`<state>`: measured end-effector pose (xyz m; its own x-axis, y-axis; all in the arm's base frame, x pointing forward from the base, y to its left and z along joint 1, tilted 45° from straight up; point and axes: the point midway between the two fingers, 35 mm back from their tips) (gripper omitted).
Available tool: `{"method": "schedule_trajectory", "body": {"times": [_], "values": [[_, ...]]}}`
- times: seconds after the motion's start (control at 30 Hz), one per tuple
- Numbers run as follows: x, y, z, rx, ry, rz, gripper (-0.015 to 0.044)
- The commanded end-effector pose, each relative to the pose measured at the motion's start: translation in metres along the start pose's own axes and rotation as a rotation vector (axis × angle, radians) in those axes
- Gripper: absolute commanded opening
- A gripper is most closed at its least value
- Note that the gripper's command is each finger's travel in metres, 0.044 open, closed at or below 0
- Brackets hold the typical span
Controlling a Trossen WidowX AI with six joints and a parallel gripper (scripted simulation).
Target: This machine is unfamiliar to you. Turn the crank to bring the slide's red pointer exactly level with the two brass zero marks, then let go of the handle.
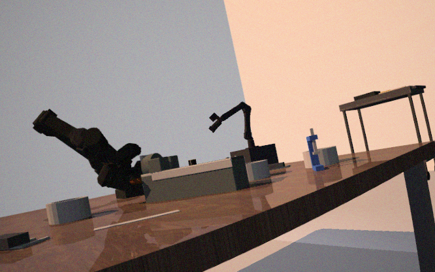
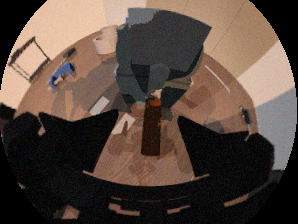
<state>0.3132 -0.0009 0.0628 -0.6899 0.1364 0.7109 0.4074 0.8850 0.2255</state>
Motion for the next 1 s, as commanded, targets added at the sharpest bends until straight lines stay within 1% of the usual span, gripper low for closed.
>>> {"method": "schedule_trajectory", "body": {"times": [0.0, 0.3, 0.47, 0.97], "values": [[0.006, 0.007, -0.002, -0.003, -0.002, 0.000, 0.0440], [0.033, 0.033, -0.004, -0.004, -0.001, -0.001, 0.0440], [0.040, 0.043, -0.005, -0.005, 0.003, -0.001, 0.0440], [0.111, 0.115, -0.009, -0.002, 0.011, -0.004, 0.0440]]}}
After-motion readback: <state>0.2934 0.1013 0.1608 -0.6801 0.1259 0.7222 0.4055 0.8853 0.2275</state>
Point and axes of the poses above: the point midway between the two fingers, 35 mm back from their tips, its own x axis back along the fingers, its own z axis across the jaws, y = z × x, and after that the axes turned 5 degrees about x, right-handed
